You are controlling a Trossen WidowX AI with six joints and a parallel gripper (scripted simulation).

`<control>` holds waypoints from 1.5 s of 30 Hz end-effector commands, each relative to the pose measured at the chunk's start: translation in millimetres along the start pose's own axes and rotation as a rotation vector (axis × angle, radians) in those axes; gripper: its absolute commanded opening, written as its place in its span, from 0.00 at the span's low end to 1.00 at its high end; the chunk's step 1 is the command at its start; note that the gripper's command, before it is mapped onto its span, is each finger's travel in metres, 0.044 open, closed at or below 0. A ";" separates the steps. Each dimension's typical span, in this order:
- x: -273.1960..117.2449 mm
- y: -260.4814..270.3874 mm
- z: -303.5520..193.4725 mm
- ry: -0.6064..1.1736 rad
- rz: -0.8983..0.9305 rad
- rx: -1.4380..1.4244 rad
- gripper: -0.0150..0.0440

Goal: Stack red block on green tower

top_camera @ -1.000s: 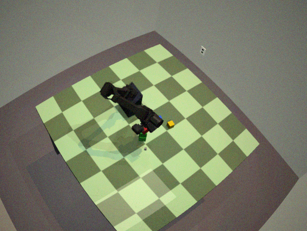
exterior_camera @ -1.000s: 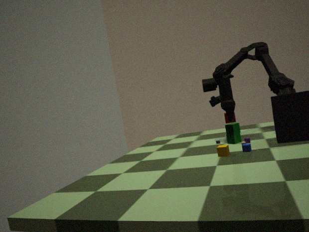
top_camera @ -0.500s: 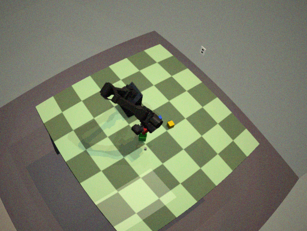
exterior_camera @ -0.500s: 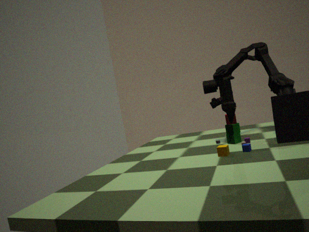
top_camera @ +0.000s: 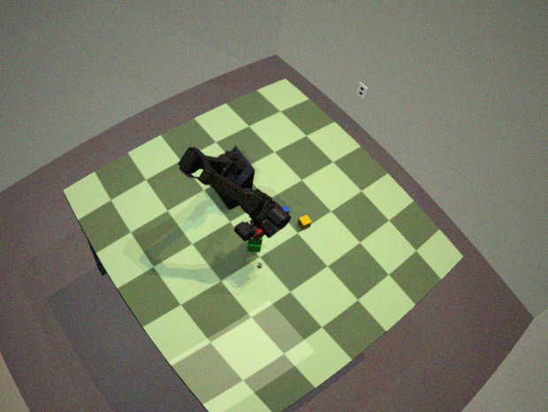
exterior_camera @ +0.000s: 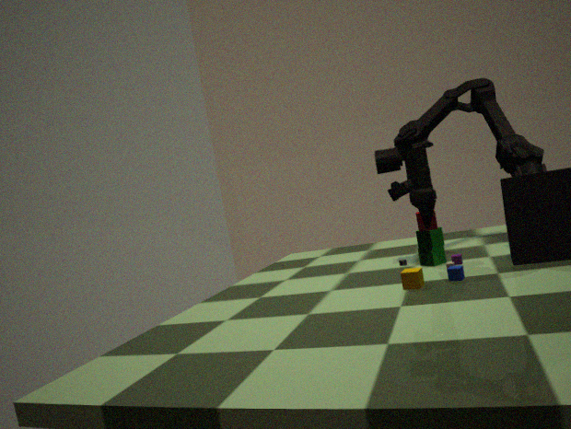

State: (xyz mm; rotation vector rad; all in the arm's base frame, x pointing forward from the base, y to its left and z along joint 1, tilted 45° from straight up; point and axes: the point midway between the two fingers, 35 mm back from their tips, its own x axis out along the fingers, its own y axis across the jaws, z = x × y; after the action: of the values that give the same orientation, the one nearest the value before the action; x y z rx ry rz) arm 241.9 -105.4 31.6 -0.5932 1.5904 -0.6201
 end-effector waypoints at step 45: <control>-0.3 0.2 -0.4 0.001 0.000 -0.003 1.00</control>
State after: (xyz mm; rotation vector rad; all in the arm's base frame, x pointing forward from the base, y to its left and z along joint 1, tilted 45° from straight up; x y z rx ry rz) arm 241.2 -105.0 31.9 -0.5950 1.5928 -0.6198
